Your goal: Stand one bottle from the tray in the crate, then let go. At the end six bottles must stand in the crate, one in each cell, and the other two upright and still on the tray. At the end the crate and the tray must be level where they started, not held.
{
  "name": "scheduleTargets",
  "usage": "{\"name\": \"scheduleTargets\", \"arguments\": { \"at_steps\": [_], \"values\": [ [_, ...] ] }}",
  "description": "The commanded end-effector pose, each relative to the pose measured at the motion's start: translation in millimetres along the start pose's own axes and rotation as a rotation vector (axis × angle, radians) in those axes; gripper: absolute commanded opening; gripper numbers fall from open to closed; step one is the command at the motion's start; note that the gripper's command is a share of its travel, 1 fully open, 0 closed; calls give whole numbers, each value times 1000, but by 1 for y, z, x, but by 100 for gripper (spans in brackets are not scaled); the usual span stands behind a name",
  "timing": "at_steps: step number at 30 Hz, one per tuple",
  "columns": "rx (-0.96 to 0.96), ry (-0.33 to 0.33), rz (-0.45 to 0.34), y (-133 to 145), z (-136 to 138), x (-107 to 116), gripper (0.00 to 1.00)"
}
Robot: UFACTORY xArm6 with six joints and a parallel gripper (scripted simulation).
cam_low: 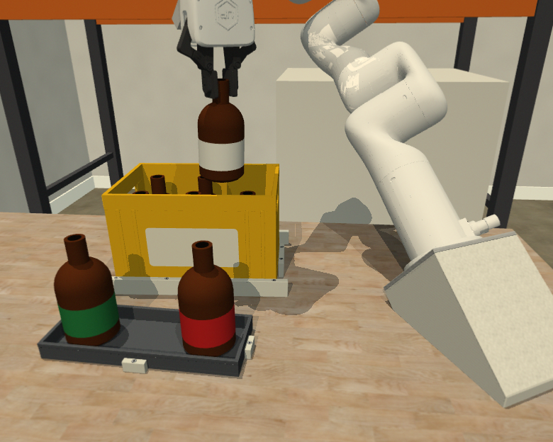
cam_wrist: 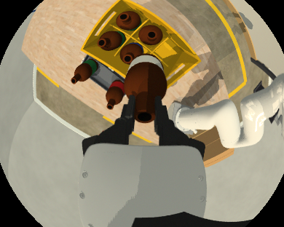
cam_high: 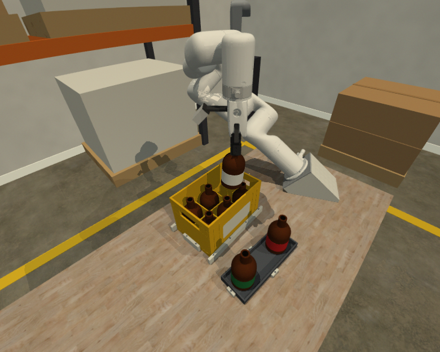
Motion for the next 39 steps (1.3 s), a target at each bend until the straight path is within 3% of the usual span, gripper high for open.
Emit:
{"name": "scheduleTargets", "arguments": {
  "at_steps": [1, 39],
  "values": [
    [-1, -2, 0, -3, 9, 1, 0],
    [-1, -2, 0, -19, 66, 1, 0]
  ]
}}
Point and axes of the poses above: the point where the finger pads meet when closed, its own x axis back along the fingers, its own z axis across the jaws, y = z × x, the point moved 9 cm from there along x, back along the fingers, and after that the axes turned 10 degrees about x, right-handed, at the moved point
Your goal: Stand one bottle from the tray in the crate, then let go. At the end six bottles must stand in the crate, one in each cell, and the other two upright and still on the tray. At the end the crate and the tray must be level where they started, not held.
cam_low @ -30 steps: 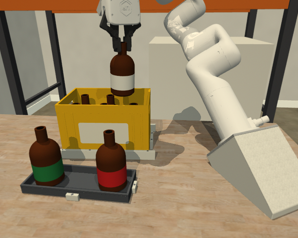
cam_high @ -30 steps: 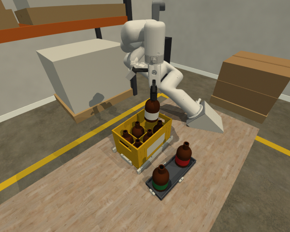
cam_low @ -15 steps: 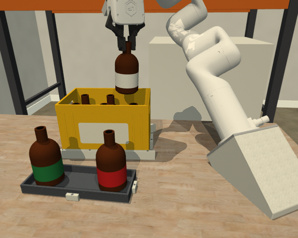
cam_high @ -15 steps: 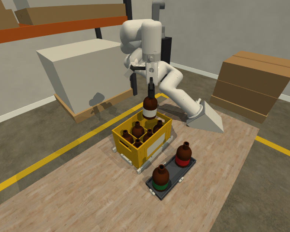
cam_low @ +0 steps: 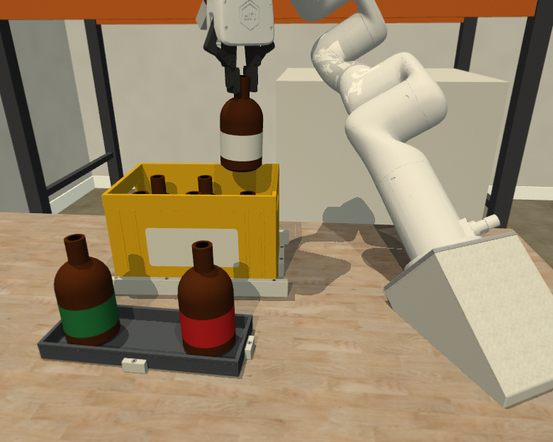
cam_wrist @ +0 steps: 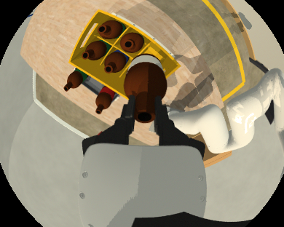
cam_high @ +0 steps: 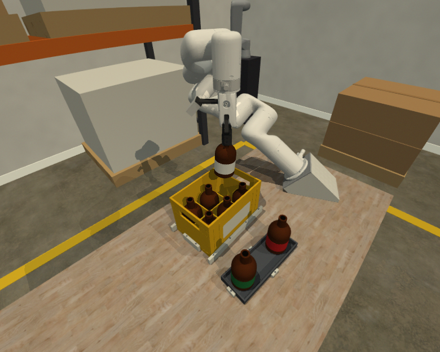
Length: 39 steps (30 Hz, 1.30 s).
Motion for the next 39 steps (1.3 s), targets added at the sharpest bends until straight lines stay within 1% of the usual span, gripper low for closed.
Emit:
{"name": "scheduleTargets", "arguments": {
  "at_steps": [1, 21, 39],
  "values": [
    [0, -2, 0, -2, 6, 1, 0],
    [0, -2, 0, -6, 20, 1, 0],
    [-1, -2, 0, -7, 25, 1, 0]
  ]
}}
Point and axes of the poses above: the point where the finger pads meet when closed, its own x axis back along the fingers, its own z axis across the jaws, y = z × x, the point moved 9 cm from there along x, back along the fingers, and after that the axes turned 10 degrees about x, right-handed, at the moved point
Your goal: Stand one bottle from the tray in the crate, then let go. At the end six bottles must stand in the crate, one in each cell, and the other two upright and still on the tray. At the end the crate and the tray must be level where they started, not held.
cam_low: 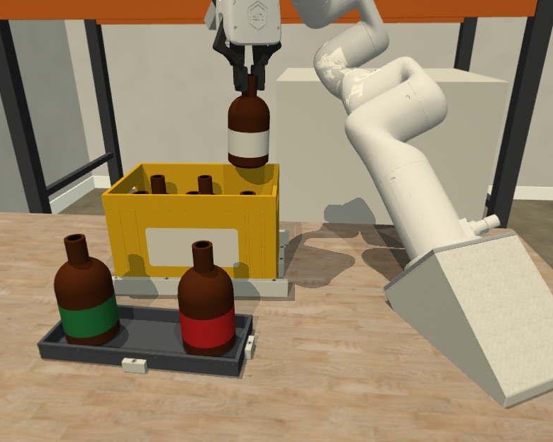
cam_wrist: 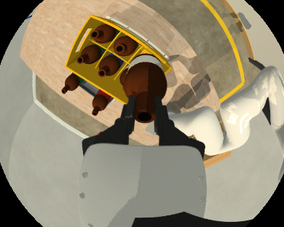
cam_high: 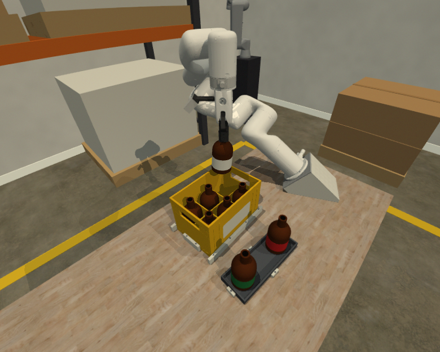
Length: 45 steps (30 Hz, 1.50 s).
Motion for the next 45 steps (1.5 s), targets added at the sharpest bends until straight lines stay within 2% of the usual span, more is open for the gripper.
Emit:
{"name": "scheduleTargets", "arguments": {
  "at_steps": [1, 45],
  "values": [
    [0, -2, 0, 0, 1, 1, 0],
    [0, -2, 0, 0, 1, -7, 0]
  ]
}}
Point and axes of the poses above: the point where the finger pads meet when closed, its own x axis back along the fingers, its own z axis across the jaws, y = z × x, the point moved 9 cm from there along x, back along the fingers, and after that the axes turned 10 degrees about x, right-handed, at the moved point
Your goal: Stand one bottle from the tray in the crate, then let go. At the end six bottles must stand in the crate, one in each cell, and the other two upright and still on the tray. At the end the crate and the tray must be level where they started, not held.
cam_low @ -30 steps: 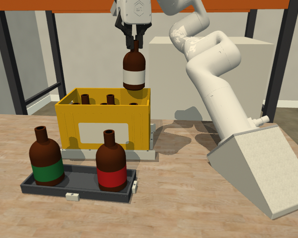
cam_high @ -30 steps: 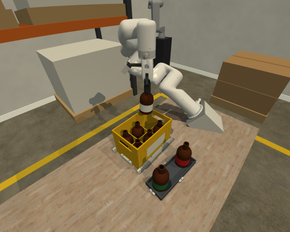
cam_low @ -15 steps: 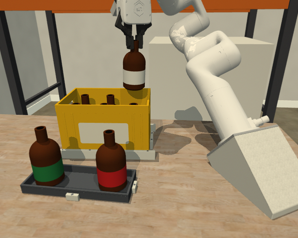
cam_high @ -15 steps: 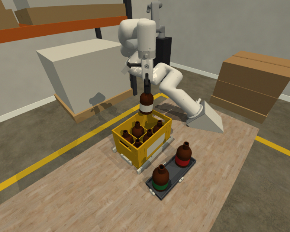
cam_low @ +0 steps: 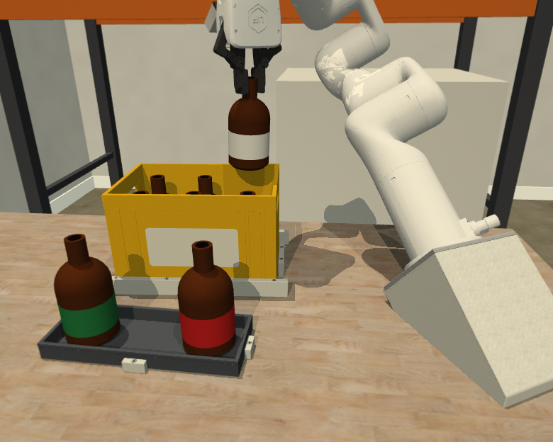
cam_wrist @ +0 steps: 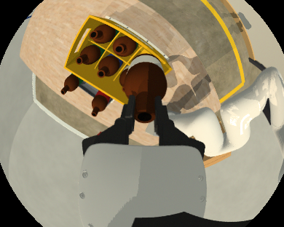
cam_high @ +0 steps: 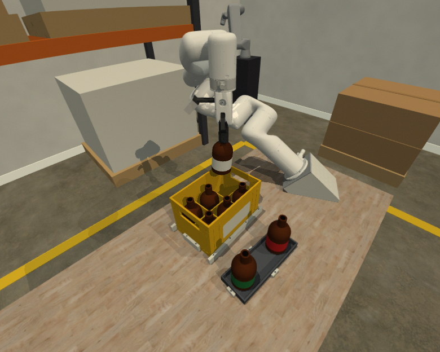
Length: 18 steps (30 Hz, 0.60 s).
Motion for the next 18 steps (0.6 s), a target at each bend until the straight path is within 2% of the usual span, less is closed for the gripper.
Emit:
{"name": "scheduleTargets", "arguments": {
  "at_steps": [1, 18],
  "values": [
    [0, -2, 0, 0, 0, -3, 0],
    [0, -2, 0, 0, 0, -21, 0]
  ]
}}
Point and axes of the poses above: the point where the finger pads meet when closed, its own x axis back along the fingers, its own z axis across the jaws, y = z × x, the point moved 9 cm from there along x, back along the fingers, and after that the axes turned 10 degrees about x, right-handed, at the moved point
